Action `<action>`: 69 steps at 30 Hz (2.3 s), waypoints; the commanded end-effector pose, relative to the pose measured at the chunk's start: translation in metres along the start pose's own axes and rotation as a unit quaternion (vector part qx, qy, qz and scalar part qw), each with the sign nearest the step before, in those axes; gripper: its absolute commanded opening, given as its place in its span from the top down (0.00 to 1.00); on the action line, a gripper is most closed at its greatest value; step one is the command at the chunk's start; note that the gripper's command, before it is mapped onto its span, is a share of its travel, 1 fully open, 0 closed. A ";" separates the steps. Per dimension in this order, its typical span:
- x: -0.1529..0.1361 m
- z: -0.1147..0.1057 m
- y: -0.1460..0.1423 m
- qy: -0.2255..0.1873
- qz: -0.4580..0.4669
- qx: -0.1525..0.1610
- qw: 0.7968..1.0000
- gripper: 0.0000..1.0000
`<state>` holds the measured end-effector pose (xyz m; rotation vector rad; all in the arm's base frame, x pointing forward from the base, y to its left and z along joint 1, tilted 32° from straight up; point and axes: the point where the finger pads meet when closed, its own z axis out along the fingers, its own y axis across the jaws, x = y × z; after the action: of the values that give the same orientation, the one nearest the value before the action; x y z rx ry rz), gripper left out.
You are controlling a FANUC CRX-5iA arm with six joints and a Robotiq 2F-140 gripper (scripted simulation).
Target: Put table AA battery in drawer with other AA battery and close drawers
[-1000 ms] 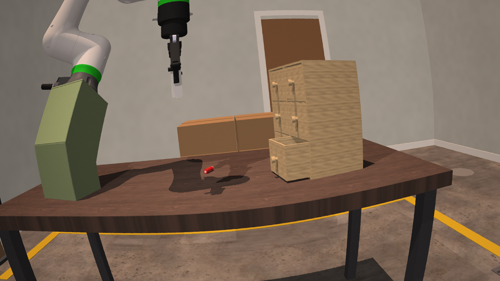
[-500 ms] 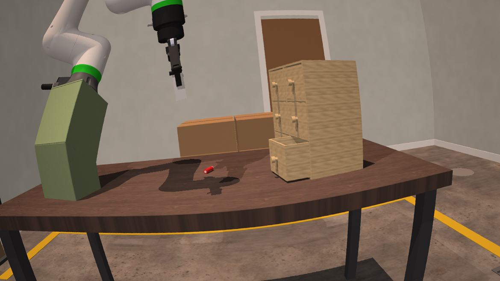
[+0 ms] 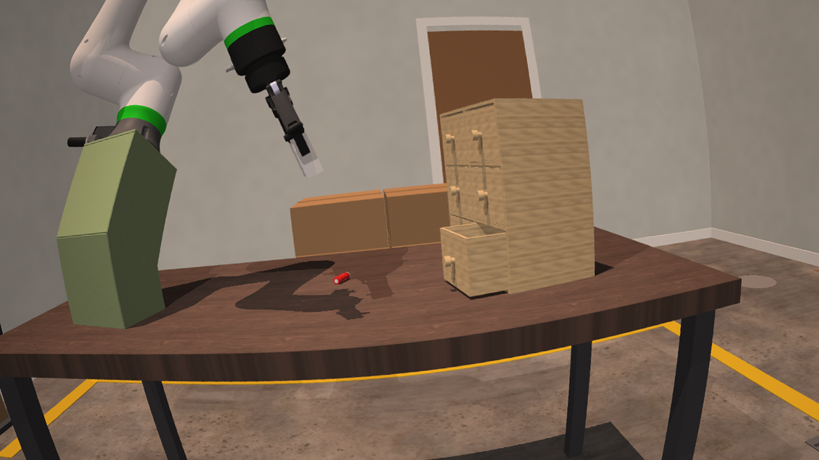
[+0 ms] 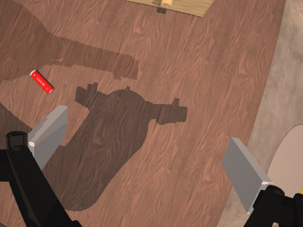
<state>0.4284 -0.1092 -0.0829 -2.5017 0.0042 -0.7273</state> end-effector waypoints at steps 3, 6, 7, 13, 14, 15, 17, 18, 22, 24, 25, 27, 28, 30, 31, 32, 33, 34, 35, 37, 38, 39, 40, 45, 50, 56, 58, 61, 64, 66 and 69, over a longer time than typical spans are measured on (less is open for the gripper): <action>0.004 0.012 0.002 0.063 0.001 -0.003 0.998 0.00; 0.008 0.021 0.002 0.103 0.001 -0.003 0.995 0.00; 0.009 0.024 0.002 0.117 0.001 -0.003 0.993 0.00; 0.020 0.046 0.002 0.218 0.001 -0.003 0.976 0.00; 0.021 0.049 0.002 0.234 0.000 -0.003 0.972 0.00; 0.023 0.052 0.002 0.249 0.000 -0.003 0.968 0.00; 0.023 0.052 0.002 0.249 0.000 -0.003 0.968 0.00; 0.024 0.056 0.002 0.263 0.000 -0.003 0.965 0.00; 0.029 0.066 0.002 0.312 0.000 -0.003 0.950 0.00; 0.031 0.071 0.002 0.333 0.000 -0.003 0.943 0.00; 0.032 0.073 0.002 0.342 0.000 -0.003 0.940 0.00; 0.034 0.077 0.002 0.359 0.000 -0.003 0.933 0.00; 0.035 0.079 0.002 0.367 0.000 -0.003 0.930 0.00; 0.036 0.082 0.003 0.381 0.000 -0.004 0.925 0.00; 0.037 0.083 0.003 0.387 0.000 -0.004 0.922 0.00; 0.037 0.084 0.002 0.392 0.000 -0.003 0.920 0.00; 0.037 0.084 0.002 0.392 0.000 -0.003 0.920 0.00; 0.037 0.084 0.002 0.392 0.000 -0.003 0.920 0.00; 0.038 0.086 0.003 0.397 0.000 -0.004 0.918 0.00; 0.039 0.087 0.003 0.404 0.000 -0.004 0.915 0.00; 0.039 0.088 0.003 0.407 0.000 -0.004 0.913 0.00; 0.039 0.089 0.003 0.410 0.000 -0.004 0.912 0.00; 0.040 0.089 0.003 0.412 0.000 -0.004 0.911 0.00; 0.040 0.090 0.002 0.417 0.000 -0.003 0.909 0.00; 0.040 0.090 0.002 0.417 0.000 -0.003 0.909 1.00; 0.040 0.090 0.002 0.417 0.000 -0.003 0.909 1.00; 0.040 0.090 0.002 0.417 0.000 -0.003 0.909 1.00; 0.040 0.090 0.002 0.417 0.000 -0.003 0.909 1.00; 0.040 0.090 0.002 0.417 0.000 -0.003 0.909 1.00; 0.040 0.090 0.002 0.417 0.000 -0.003 0.909 1.00; 0.040 0.090 0.002 0.417 0.000 -0.003 0.909 1.00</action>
<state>0.5080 -0.0728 -0.1286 -2.0017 0.3085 -1.7290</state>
